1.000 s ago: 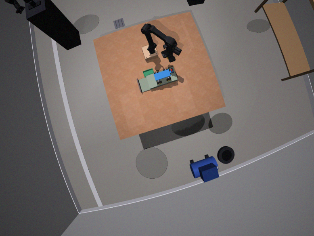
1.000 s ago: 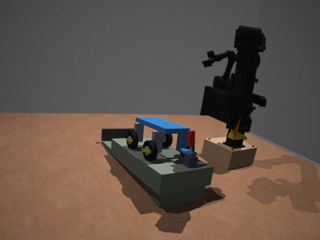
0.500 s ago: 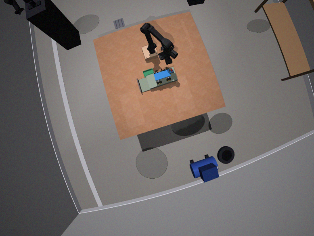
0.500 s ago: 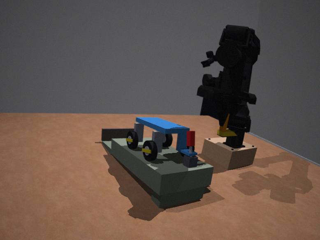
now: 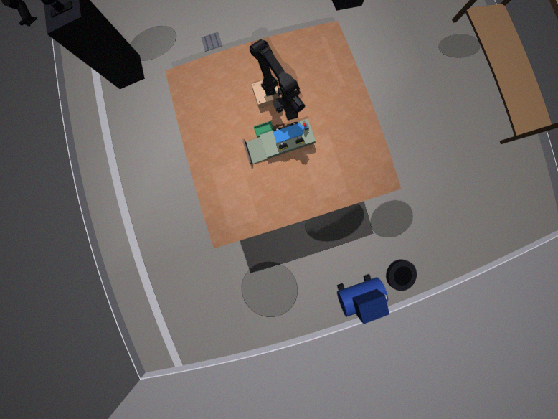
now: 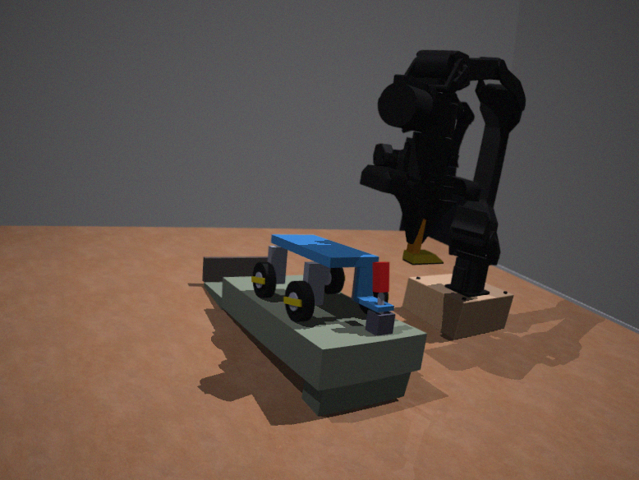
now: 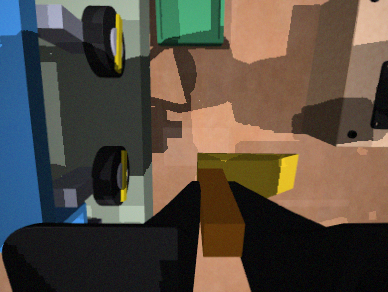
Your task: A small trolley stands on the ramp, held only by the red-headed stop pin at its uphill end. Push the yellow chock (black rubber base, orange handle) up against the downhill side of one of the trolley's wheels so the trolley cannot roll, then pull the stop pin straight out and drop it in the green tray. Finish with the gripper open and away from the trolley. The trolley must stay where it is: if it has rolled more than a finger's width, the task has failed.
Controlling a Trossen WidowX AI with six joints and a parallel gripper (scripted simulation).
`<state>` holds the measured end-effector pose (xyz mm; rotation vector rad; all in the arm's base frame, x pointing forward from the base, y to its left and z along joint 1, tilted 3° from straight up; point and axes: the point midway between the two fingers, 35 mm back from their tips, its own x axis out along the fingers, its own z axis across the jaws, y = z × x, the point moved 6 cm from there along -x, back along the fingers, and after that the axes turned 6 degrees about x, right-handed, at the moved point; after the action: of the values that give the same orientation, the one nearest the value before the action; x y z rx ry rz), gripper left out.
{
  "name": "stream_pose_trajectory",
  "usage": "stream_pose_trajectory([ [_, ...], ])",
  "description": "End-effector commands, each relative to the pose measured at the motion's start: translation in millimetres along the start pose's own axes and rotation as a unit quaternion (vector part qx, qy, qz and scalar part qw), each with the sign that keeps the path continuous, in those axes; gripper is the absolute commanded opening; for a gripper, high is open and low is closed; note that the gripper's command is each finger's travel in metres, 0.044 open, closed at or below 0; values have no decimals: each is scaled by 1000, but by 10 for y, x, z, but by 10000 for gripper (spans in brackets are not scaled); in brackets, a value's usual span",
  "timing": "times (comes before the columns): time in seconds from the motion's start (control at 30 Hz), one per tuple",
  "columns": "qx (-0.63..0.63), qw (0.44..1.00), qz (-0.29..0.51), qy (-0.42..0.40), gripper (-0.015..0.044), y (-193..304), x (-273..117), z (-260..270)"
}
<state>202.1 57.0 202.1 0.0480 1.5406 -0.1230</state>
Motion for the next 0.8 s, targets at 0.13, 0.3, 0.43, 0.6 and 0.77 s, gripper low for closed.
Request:
stream_pose_trajectory([
  [0.13, -2, 1000, -2, -1, 0, -250, 21, 93],
  [0.3, -2, 1000, -3, -2, 0, -416, 32, 153],
  [0.43, -2, 1000, -4, -2, 0, -550, 43, 199],
  [0.6, -2, 1000, -5, -2, 0, -718, 56, 255],
  [0.77, -2, 1000, -5, -3, 0, -886, 71, 309],
])
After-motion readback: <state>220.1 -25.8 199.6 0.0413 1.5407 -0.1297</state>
